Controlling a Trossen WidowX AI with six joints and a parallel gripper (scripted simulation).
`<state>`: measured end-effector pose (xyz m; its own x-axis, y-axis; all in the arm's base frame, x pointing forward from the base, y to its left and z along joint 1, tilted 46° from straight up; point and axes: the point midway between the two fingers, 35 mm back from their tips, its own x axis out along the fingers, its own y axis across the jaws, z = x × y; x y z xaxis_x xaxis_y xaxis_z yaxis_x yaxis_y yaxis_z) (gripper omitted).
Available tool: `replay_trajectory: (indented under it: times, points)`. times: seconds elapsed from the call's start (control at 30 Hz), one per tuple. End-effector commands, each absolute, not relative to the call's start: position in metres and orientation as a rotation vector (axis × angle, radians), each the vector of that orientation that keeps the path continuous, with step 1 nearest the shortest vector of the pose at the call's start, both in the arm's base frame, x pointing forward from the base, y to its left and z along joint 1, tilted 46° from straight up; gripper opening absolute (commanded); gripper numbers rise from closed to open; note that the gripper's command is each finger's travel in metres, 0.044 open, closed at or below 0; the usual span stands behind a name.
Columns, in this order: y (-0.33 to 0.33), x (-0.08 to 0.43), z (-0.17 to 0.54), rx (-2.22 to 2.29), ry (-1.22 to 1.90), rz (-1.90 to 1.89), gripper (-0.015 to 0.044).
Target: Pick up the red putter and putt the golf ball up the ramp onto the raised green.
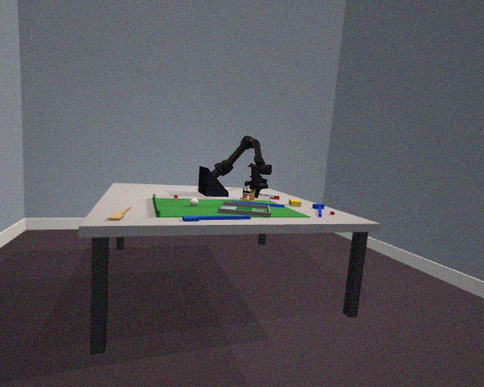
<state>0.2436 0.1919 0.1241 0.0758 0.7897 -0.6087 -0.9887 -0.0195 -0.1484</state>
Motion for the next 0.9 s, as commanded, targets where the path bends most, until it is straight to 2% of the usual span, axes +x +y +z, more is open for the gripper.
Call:
replay_trajectory:
  times: [0.0, 0.1, 0.87]
  points:
    - [0.192, 0.244, 0.124, -0.634, 0.395, 1.473, 0.0020]
    - [0.191, 0.244, 0.125, -0.635, 0.395, 1.473, 0.0000]
    - [0.121, 0.235, 0.193, -0.635, 0.402, 1.475, 0.0000]
